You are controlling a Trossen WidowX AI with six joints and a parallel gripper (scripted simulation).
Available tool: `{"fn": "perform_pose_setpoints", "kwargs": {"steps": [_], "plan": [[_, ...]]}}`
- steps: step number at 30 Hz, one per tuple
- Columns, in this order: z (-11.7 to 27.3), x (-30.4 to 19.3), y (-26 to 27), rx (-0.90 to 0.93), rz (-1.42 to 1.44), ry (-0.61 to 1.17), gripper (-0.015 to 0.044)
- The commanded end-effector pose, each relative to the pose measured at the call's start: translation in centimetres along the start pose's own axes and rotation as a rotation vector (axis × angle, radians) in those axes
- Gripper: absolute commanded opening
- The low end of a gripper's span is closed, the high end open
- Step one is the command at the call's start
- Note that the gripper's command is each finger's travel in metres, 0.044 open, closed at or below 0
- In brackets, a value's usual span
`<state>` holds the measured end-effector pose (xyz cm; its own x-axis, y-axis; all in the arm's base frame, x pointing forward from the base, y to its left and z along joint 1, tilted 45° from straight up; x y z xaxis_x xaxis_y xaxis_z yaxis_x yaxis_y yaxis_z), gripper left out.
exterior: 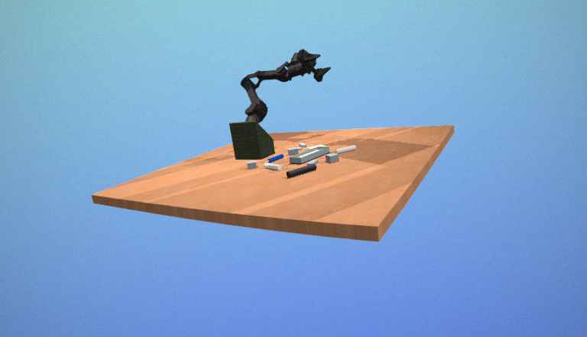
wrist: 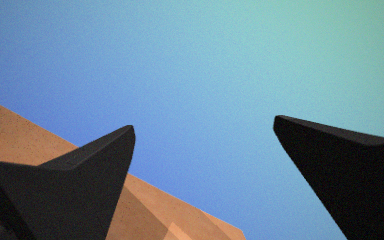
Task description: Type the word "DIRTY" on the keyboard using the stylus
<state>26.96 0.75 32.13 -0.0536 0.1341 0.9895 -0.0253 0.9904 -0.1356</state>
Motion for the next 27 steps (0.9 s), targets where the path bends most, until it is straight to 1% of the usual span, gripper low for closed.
{"fn": "perform_pose_setpoints", "kwargs": {"steps": [1, 3, 10, 17, 22, 27], "plan": [[-0.2, -0.2, 0.1, 0.007, 0.0, 0.01, 0.0414], [-1.3, -1.5, 0.8, 0.06, -0.004, 0.086, 0.0361], [-5.7, -9.4, 4.8, 0.332, -0.075, 0.497, 0.0177], [-7.1, -17.8, 8.4, 0.568, -0.246, 0.919, 0.0], [-6.4, -23.4, 10.7, 0.699, -0.423, 1.217, 0.0], [-4.9, -28.2, 12.7, 0.781, -0.635, 1.498, 0.0]]}}
Point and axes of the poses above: the point midway between the two fingers, 35 mm back from their tips, its own z axis back along the fingers, its own y axis across the jaws, x = y × z, the point moved 5 cm from there along z, back along the fingers, and after that the axes turned 9 degrees about z, right-handed, at the moved point
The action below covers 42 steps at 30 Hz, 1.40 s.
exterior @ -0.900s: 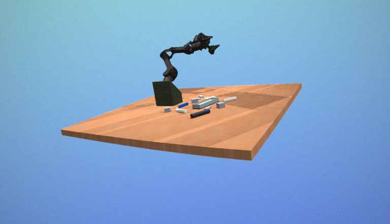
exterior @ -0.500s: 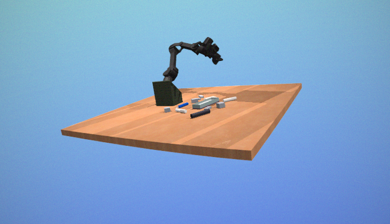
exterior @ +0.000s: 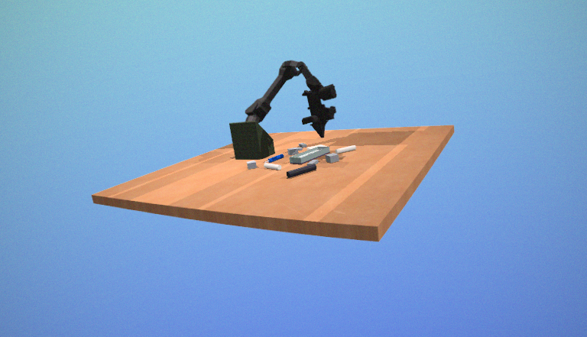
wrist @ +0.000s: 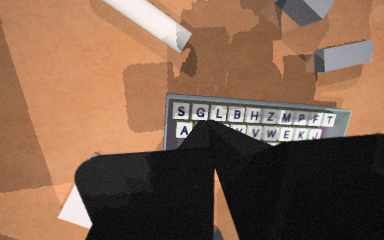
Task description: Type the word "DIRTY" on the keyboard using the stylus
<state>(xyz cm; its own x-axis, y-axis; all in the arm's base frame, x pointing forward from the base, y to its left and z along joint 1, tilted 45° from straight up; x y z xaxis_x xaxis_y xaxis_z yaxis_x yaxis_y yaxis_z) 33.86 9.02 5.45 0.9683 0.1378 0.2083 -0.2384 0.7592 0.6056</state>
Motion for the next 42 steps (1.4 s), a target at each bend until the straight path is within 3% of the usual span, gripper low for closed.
{"fn": "perform_pose_setpoints", "kwargs": {"steps": [1, 14, 19, 30, 35, 42], "plan": [[-2.9, -1.4, -1.0, 0.109, -0.145, 0.148, 0.0], [-3.1, -1.6, -1.4, 0.114, -0.153, 0.156, 0.0], [-3.5, -3.4, -6.9, 0.112, -0.153, 0.156, 0.0], [-3.5, -3.6, -7.4, 0.112, -0.153, 0.156, 0.0], [-3.9, -5.4, -13.0, 0.109, -0.152, 0.156, 0.0], [-3.9, -5.5, -13.2, 0.109, -0.152, 0.156, 0.0]]}}
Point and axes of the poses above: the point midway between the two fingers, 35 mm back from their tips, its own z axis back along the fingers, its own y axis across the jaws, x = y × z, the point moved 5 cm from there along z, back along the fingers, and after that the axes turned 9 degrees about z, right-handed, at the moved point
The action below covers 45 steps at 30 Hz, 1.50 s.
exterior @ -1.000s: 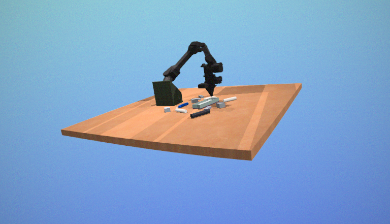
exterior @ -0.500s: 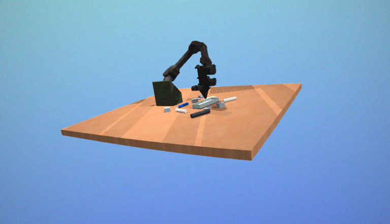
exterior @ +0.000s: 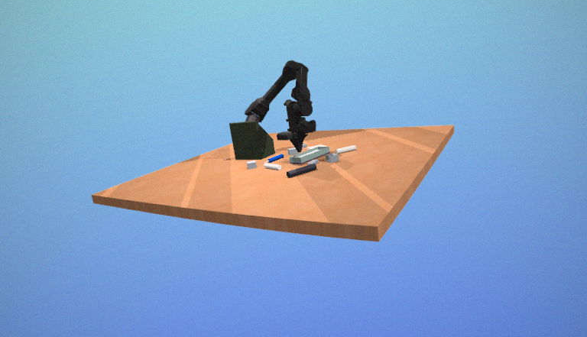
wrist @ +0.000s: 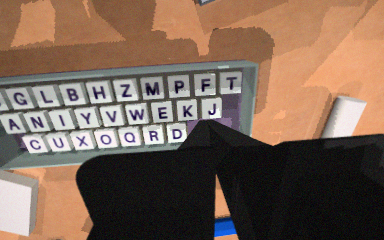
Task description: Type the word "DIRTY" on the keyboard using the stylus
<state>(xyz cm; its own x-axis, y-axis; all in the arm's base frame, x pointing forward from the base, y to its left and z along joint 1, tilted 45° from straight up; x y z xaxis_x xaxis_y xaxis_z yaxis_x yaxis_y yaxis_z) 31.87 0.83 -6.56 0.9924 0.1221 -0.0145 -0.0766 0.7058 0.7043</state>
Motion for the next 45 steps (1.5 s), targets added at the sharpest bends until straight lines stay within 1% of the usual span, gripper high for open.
{"fn": "perform_pose_setpoints", "kwargs": {"steps": [1, 5, 10, 21, 22, 25, 27, 37, 39, 42, 43, 45], "plan": [[0.0, 0.1, -0.2, -0.003, 0.011, 0.0, 0.0], [0.0, 0.0, -0.1, -0.003, 0.011, 0.001, 0.0], [-0.1, -2.4, 2.7, -0.002, 0.009, 0.002, 0.0], [-0.1, -2.4, 3.1, -0.002, 0.009, 0.002, 0.0], [0.0, -2.2, 4.0, -0.003, 0.009, 0.002, 0.0], [-0.1, -1.4, 9.0, -0.001, 0.009, 0.002, 0.0], [-0.1, -1.4, 10.3, 0.002, 0.009, 0.002, 0.0], [-0.1, -1.4, 10.3, 0.002, 0.009, 0.002, 0.0], [0.9, -1.3, 10.2, 0.0, 0.009, 0.002, 0.0], [4.9, -1.3, 10.2, -0.002, 0.009, 0.002, 0.0], [5.7, -1.3, 10.2, -0.001, 0.009, 0.002, 0.0], [5.9, -1.3, 10.2, -0.001, 0.009, 0.002, 0.0]]}}
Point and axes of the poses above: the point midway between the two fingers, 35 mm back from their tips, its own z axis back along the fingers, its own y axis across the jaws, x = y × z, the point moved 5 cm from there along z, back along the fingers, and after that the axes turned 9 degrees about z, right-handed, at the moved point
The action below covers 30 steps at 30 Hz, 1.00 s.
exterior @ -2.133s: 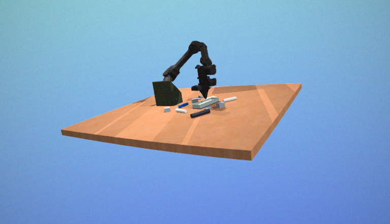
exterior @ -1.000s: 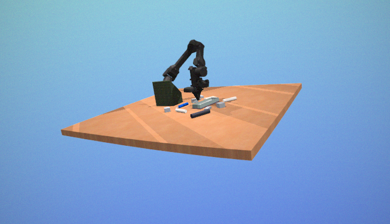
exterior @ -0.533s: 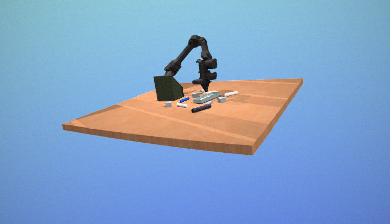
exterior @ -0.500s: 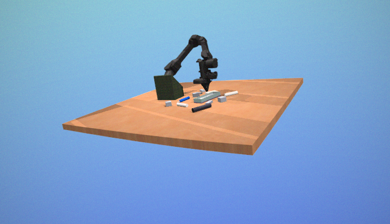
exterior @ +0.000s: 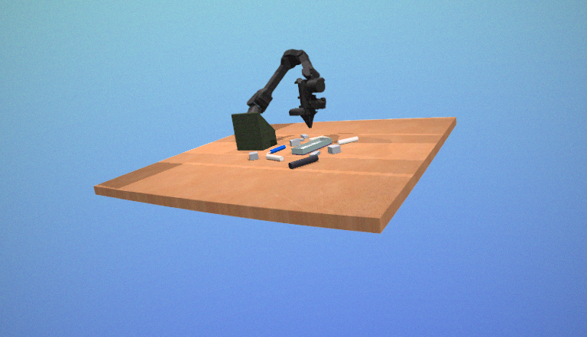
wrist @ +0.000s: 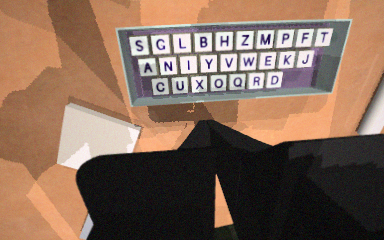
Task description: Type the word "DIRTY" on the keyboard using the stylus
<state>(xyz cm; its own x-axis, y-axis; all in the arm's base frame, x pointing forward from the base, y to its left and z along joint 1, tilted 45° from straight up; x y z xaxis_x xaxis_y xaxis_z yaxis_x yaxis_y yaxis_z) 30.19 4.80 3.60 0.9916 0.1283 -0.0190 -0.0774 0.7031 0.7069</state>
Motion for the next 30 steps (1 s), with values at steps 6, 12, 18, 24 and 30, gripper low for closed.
{"fn": "perform_pose_setpoints", "kwargs": {"steps": [6, 12, 18, 24, 30], "plan": [[1.1, 0.2, 0.0, -0.002, 0.003, -0.015, 0.0], [1.1, -0.1, -0.7, 0.003, 0.044, -0.011, 0.0105], [0.7, -2.6, -6.1, 0.066, 0.38, 0.008, 0.015], [-0.1, -5.7, -10.1, 0.174, 0.735, -0.02, 0.015], [-1.1, -9.3, -13.1, 0.282, 1.094, -0.133, 0.015]]}}
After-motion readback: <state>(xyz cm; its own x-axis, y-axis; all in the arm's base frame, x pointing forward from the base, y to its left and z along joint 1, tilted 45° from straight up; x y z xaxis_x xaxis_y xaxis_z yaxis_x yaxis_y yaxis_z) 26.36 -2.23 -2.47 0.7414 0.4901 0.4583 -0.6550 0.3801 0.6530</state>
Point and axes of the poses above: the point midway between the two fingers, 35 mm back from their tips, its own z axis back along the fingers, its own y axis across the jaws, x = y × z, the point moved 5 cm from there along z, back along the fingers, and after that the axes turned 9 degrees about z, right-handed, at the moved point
